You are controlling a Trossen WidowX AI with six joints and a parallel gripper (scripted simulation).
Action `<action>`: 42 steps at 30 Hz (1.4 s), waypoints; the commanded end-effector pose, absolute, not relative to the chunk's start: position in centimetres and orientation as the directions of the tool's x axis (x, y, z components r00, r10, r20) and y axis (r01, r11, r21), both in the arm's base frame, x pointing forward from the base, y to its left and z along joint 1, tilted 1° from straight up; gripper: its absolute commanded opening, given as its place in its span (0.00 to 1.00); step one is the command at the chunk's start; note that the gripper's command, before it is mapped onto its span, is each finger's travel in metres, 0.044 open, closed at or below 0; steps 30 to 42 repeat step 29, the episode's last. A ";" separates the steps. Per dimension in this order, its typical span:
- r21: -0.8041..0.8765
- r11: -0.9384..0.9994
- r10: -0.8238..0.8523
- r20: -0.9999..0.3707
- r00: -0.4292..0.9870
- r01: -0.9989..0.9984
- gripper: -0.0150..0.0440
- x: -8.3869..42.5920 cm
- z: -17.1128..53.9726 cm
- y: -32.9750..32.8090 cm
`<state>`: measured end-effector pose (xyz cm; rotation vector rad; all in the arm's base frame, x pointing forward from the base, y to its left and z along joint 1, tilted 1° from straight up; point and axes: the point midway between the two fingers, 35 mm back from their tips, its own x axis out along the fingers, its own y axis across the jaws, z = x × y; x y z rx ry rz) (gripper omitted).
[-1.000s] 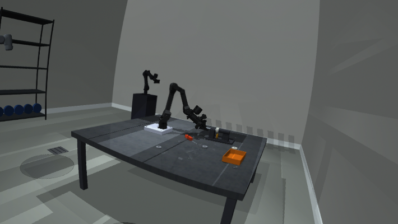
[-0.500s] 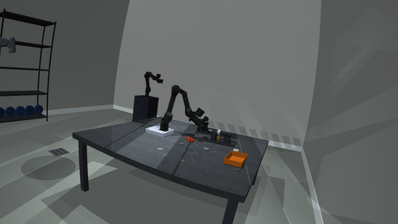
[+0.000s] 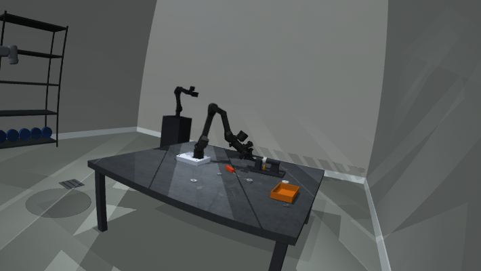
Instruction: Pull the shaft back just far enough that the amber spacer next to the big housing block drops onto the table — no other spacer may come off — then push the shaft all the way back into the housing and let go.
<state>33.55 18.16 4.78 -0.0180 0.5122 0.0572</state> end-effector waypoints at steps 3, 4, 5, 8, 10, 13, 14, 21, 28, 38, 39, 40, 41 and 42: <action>-0.003 0.998 0.050 -0.489 0.871 -0.060 0.25 33.9 4.9 18.2; -0.003 0.998 0.050 -0.489 0.871 -0.060 0.25 33.9 4.9 18.2; -0.004 0.998 0.050 -0.489 0.871 -0.060 0.25 34.0 4.9 18.2; -0.004 0.998 0.050 -0.489 0.871 -0.060 0.25 34.1 4.9 18.2; -0.004 0.998 0.050 -0.489 0.871 -0.060 0.25 34.1 4.9 18.2; -0.004 0.998 0.050 -0.489 0.871 -0.060 0.25 34.1 4.9 18.2; -0.004 0.998 0.050 -0.489 0.871 -0.060 0.25 34.1 4.9 18.1; -0.006 0.998 0.051 -0.492 0.869 -0.062 0.52 33.7 4.7 18.2; -0.006 0.998 0.051 -0.492 0.869 -0.062 0.83 33.6 4.8 18.2; -0.006 0.998 0.051 -0.492 0.869 -0.061 0.88 33.3 5.0 18.2; -0.006 0.998 0.051 -0.492 0.869 -0.061 0.88 33.3 5.0 18.2; -0.006 0.998 0.051 -0.492 0.869 -0.061 0.88 33.3 5.0 18.2; -0.006 0.998 0.051 -0.492 0.869 -0.061 0.88 33.3 5.0 18.2; -0.006 0.998 0.051 -0.492 0.869 -0.061 0.88 33.3 5.0 18.2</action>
